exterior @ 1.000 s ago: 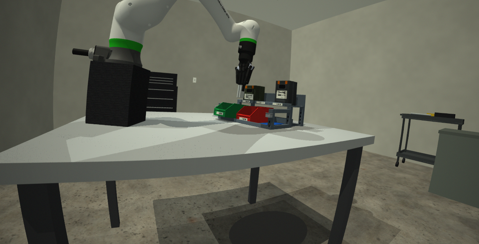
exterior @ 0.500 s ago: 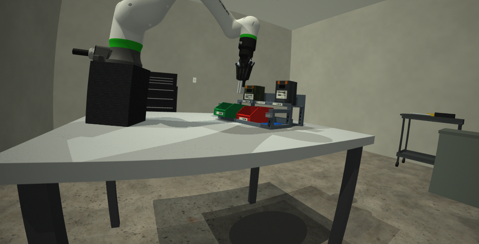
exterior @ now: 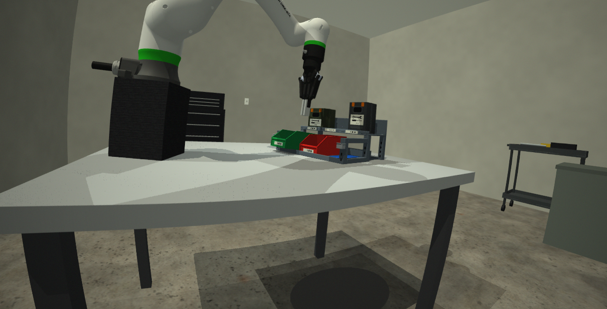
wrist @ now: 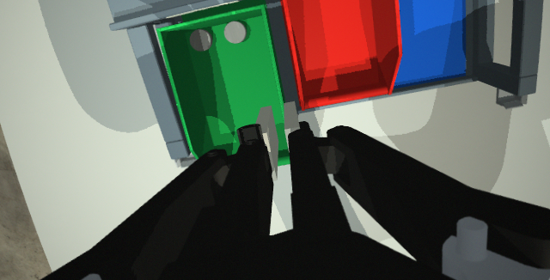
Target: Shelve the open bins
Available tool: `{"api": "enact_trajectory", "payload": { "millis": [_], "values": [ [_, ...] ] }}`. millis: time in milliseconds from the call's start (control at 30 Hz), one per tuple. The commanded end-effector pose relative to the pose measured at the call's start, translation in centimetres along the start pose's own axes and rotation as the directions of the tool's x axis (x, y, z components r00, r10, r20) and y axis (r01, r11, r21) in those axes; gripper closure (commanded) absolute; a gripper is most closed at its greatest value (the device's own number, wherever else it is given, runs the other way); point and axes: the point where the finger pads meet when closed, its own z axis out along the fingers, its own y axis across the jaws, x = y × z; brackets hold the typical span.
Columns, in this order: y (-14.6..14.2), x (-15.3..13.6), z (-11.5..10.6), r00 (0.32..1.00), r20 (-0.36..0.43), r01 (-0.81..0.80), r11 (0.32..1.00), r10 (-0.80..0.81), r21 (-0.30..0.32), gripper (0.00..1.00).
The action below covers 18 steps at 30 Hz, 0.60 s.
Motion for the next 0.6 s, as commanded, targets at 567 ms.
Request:
{"api": "enact_trajectory", "payload": {
  "millis": [567],
  "values": [
    [0.00,0.00,-0.19,1.000,0.000,0.000,1.000,0.000,0.000,1.00]
  ]
}}
